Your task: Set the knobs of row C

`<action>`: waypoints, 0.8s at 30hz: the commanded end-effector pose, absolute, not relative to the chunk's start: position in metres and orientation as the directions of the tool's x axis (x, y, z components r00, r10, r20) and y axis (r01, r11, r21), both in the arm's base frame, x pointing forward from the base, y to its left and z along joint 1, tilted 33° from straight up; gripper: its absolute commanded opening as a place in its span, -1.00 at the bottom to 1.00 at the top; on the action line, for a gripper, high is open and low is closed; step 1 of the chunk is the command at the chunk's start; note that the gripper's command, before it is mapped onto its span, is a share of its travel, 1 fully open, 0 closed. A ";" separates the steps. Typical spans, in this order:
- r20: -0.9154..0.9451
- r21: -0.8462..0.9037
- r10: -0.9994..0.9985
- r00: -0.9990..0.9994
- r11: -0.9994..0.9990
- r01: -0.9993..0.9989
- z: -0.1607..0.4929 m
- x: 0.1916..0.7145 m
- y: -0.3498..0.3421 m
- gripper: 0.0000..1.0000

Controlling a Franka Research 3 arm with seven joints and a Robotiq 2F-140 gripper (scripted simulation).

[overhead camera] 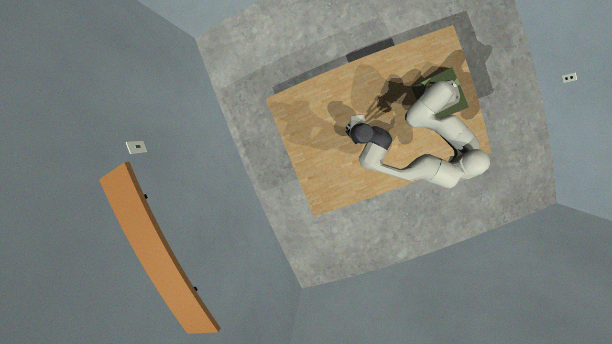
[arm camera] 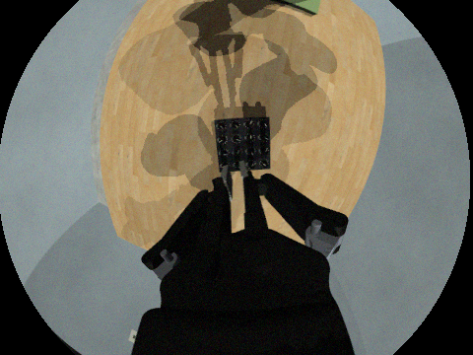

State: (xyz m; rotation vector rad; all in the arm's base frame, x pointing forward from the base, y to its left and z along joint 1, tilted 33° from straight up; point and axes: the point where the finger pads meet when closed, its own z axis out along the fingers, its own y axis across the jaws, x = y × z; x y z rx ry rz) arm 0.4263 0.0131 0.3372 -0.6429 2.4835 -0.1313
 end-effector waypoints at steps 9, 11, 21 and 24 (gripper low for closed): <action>-0.534 -0.098 -0.254 -0.806 0.966 -0.239 0.341 0.431 0.019 -0.77; -0.534 -0.098 -0.254 -0.806 0.966 -0.239 0.341 0.431 0.019 -0.77; -0.534 -0.098 -0.254 -0.806 0.966 -0.239 0.341 0.431 0.019 -0.77; -0.534 -0.098 -0.254 -0.806 0.966 -0.239 0.341 0.431 0.019 -0.77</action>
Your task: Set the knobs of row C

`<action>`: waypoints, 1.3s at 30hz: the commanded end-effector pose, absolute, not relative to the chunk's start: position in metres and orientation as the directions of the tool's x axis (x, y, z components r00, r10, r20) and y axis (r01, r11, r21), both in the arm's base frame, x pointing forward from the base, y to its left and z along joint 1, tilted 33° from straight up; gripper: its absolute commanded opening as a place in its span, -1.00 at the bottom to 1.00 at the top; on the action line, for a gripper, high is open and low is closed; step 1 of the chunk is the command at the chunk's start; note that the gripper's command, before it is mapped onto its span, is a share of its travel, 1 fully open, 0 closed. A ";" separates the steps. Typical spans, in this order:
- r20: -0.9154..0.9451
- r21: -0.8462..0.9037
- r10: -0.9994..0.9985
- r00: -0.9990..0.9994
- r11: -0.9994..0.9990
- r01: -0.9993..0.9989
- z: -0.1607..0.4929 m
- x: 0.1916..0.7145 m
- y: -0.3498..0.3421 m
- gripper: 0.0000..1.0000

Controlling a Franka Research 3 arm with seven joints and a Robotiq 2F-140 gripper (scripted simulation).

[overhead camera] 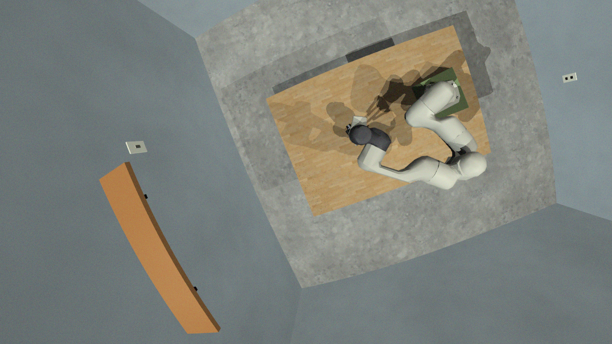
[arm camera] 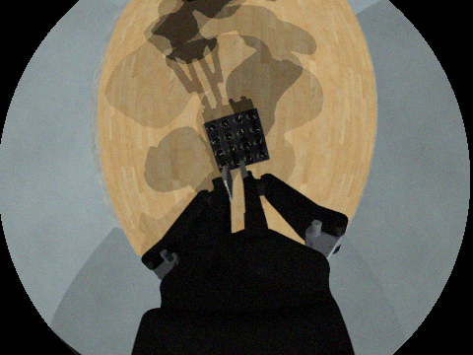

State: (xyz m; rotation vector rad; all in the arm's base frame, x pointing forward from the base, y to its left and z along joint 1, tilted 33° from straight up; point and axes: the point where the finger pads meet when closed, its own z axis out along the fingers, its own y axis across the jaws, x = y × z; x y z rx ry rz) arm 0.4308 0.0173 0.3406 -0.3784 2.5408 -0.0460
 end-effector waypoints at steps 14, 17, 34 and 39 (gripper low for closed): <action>-0.534 -0.098 -0.254 -0.806 0.966 -0.239 0.341 0.431 0.019 -0.77; -0.534 -0.098 -0.254 -0.806 0.966 -0.239 0.341 0.431 0.019 -0.77; -0.534 -0.097 -0.253 -0.806 0.966 -0.239 0.338 0.434 0.020 -0.77; -0.534 -0.097 -0.253 -0.806 0.966 -0.239 0.334 0.436 0.020 -0.77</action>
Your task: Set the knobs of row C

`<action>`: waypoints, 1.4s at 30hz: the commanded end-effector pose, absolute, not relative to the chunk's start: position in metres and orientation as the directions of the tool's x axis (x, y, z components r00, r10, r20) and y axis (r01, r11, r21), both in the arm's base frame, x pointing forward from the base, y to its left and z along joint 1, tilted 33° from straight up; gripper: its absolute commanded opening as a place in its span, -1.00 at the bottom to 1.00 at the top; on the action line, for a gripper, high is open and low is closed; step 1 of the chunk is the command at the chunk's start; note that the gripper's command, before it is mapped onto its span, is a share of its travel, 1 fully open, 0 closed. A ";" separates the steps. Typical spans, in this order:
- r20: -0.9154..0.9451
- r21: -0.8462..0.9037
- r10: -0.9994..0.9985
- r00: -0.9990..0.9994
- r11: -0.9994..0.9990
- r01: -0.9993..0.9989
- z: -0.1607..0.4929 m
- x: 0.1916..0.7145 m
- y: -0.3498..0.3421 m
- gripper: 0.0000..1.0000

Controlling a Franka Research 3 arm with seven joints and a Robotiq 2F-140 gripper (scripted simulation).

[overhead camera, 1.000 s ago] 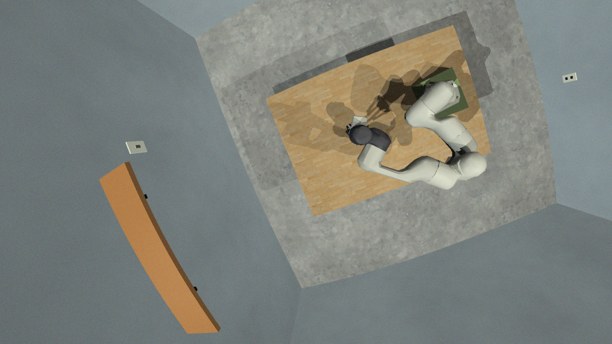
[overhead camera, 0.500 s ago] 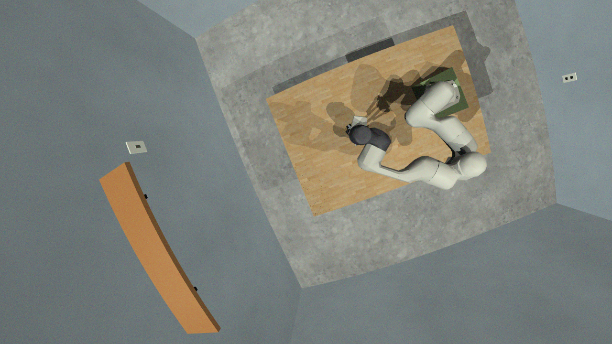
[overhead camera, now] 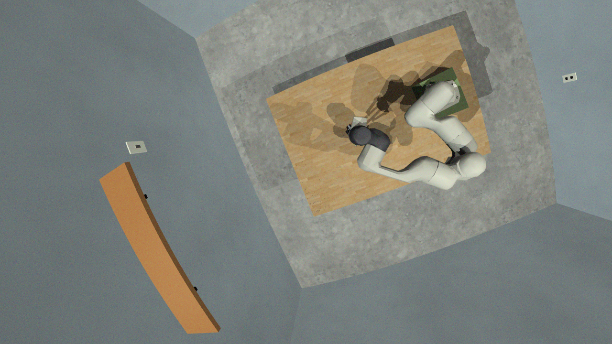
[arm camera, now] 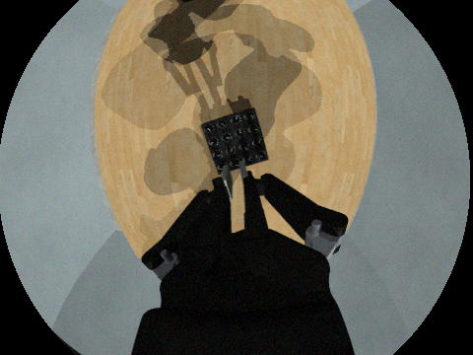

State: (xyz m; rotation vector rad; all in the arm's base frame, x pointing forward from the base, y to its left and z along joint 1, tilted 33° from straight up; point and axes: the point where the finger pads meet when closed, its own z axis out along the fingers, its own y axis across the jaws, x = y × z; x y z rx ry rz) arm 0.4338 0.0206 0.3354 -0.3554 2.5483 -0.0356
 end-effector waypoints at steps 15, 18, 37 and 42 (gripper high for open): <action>-0.534 -0.097 -0.253 -0.806 0.966 -0.239 0.320 0.445 0.021 -0.77; -0.534 -0.097 -0.253 -0.806 0.966 -0.239 0.317 0.447 0.021 -0.77; -0.534 -0.097 -0.253 -0.806 0.966 -0.239 0.305 0.455 0.022 -0.77; -0.534 -0.097 -0.253 -0.806 0.966 -0.239 0.305 0.455 0.022 -0.77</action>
